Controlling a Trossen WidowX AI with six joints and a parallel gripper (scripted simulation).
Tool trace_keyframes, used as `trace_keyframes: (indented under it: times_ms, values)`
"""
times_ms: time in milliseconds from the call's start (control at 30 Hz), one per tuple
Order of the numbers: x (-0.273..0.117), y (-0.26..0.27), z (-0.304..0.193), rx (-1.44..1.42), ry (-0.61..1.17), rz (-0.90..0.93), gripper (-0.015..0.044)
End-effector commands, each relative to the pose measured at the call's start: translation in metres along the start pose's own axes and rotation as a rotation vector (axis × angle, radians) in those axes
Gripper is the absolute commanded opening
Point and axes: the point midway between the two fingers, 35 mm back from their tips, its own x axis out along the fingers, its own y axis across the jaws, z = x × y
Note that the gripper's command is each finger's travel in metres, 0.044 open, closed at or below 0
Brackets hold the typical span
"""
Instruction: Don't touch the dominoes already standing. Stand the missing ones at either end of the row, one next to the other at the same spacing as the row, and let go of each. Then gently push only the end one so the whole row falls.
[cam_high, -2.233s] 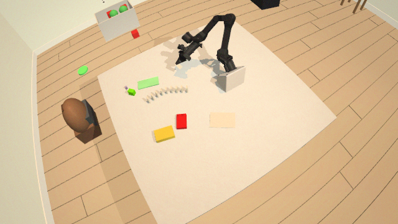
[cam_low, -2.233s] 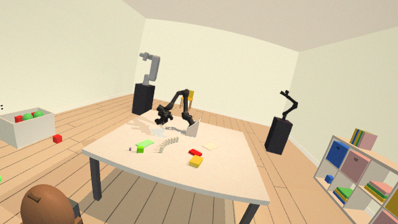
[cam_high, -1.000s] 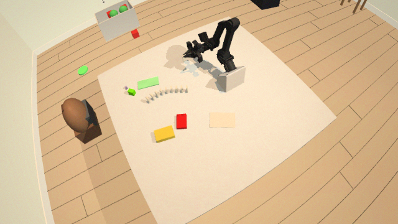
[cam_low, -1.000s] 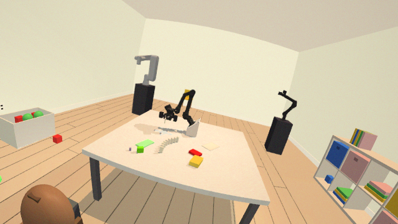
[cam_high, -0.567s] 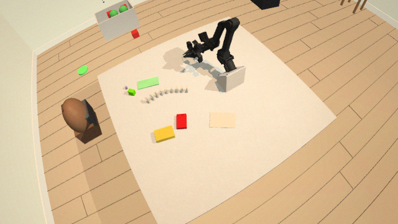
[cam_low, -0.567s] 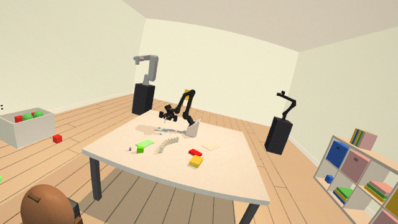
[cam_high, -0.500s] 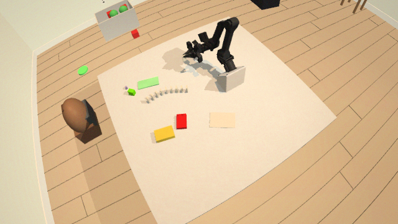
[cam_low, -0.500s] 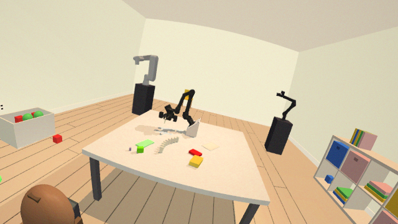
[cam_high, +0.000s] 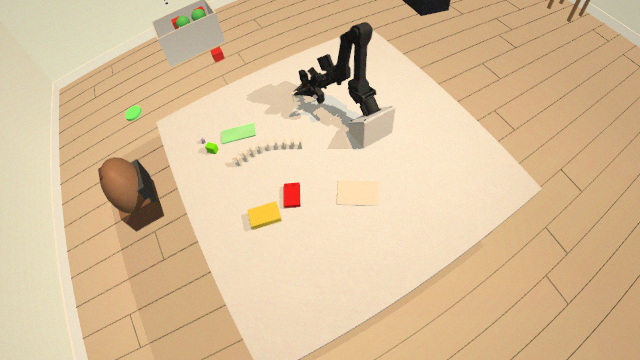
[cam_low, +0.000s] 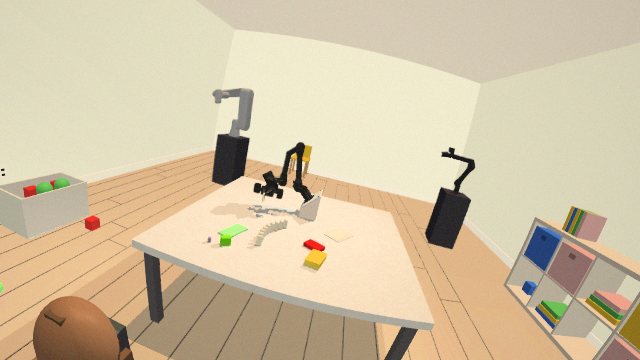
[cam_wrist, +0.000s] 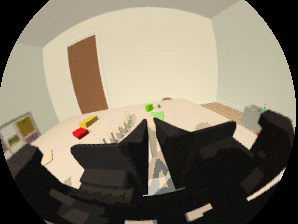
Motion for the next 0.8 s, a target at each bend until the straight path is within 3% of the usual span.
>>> trace_keyframes:
  times_ms: [0, 767]
  values:
    - [0.001, -0.002, -0.007, 0.008, -0.003, 0.004, 0.0021]
    - [0.004, -0.003, -0.046, 0.035, 0.0, 0.006, 0.0021]
